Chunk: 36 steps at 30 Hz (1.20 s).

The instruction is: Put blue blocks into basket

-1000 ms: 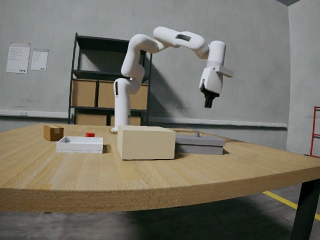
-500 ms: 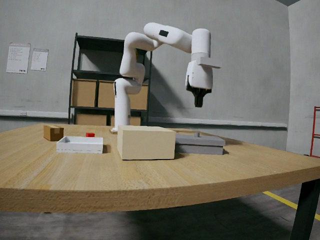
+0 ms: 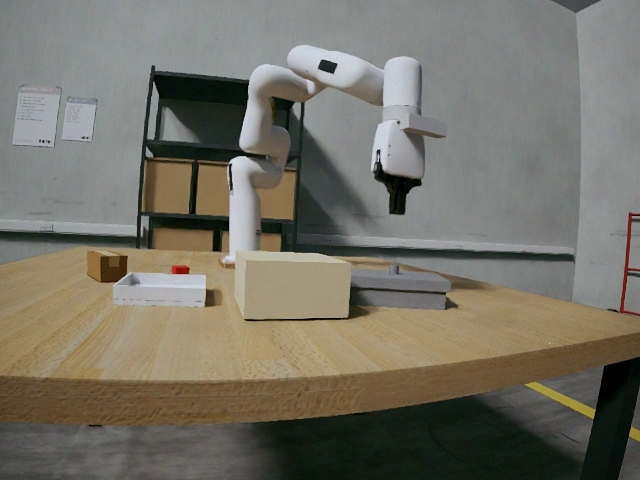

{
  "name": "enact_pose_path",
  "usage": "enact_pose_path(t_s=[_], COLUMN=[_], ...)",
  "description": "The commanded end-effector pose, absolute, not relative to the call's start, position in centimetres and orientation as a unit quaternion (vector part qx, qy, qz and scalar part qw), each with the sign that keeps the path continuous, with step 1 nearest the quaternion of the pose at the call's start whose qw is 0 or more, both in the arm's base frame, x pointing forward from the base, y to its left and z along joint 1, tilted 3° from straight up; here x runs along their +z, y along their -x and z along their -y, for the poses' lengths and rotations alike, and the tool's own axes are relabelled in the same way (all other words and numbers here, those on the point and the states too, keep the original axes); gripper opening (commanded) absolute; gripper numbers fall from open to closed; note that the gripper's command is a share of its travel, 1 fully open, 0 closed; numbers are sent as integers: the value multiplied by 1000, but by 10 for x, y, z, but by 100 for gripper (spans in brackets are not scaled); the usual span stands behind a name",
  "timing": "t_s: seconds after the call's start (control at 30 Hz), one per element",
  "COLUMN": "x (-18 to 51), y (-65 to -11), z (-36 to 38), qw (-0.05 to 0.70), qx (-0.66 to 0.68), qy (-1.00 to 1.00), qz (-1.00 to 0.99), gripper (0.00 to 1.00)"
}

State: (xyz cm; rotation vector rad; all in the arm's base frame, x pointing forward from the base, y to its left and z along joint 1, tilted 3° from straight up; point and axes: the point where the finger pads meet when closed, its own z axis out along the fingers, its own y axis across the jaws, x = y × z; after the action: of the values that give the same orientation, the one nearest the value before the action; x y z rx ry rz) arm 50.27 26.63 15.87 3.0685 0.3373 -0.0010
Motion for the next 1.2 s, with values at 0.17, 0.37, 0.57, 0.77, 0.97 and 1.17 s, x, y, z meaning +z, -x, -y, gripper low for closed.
enact_pose_path(t_s=[0.17,0.37,0.57,0.77,0.97,1.17], x=[161,161,161,161,161,161], y=[-504,-504,-504,-504,-504,-504], z=[-268,-268,-268,-268,-268,-268], qw=[26,28,23,21,21,21], qx=[-4,-6,-10,-11,-11,-11], qy=[-941,-885,-820,-811,-811,-811], qz=[-338,-464,-572,-585,-585,-585], gripper=[0,0,0,0,0,44])
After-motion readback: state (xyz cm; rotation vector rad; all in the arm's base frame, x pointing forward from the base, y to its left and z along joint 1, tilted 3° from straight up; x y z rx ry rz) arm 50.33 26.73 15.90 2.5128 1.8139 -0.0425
